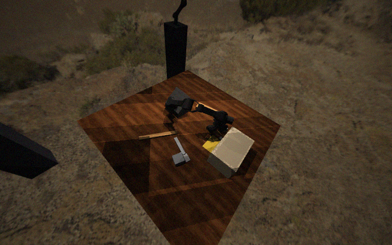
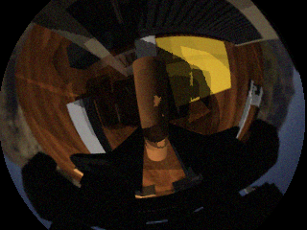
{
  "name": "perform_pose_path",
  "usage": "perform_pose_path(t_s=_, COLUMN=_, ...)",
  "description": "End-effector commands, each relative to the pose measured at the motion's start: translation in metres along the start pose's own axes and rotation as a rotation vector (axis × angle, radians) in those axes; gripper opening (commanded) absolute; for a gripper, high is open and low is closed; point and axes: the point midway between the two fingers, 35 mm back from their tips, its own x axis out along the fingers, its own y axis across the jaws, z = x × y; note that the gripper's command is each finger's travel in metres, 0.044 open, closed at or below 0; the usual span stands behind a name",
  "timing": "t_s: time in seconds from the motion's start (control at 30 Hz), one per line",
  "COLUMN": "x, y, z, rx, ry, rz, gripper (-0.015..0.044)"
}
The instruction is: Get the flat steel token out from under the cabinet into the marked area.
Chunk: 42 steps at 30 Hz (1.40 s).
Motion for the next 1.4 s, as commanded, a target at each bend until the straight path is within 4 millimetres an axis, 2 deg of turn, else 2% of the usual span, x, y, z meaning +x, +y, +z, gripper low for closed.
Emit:
perform_pose_path(t_s=0.0, x=0.001, y=-0.008, z=0.000, rx=0.006, ry=0.003, rz=-0.002, gripper=0.0000)
perform_pose_path(t_s=1.37, x=0.002, y=-0.049, z=-0.001, rx=0.005, ry=0.003, rz=-0.005, gripper=0.0000)
